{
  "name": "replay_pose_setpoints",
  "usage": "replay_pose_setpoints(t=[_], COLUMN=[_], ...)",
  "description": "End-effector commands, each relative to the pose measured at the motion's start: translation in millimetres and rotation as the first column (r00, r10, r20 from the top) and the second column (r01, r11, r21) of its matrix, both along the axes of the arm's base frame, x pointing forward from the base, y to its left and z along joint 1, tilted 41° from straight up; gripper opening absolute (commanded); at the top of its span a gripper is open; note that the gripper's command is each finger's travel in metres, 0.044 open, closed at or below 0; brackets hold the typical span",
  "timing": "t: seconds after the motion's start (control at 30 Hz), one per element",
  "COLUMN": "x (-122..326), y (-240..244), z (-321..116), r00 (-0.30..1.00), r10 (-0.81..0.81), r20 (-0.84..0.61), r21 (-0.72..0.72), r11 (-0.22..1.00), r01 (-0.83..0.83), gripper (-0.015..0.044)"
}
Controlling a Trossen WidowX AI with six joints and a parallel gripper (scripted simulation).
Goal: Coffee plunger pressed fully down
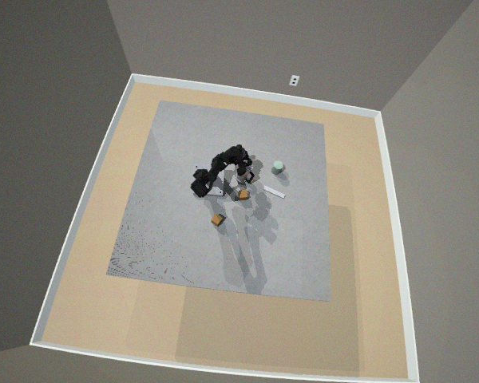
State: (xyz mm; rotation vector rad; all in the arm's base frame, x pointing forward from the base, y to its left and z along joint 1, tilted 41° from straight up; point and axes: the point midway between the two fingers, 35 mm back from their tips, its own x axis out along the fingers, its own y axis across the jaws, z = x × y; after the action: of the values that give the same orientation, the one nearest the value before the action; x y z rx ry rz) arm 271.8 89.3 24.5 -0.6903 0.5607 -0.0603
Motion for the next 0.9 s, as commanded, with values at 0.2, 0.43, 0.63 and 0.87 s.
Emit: replay_pose_setpoints(t=[0.2, 0.43, 0.63, 0.87], x=[-0.5, 0.6, 1.4, 2.4], y=[-5.2, -4.6, -4.0, -3.5], z=[-6.6, -7.1, -7.2, -7.6], r00=[1.0, 1.0, 1.0, 1.0], r10=[-0.008, -0.008, -0.008, -0.008], r20=[-0.023, -0.023, -0.023, -0.023], r21=[-0.03, -0.03, -0.03, -0.03], r11=[1.0, 1.0, 1.0, 1.0], r01=[0.007, 0.007, 0.007, 0.007], gripper=[0.012, 0.012, 0.012, 0.012])
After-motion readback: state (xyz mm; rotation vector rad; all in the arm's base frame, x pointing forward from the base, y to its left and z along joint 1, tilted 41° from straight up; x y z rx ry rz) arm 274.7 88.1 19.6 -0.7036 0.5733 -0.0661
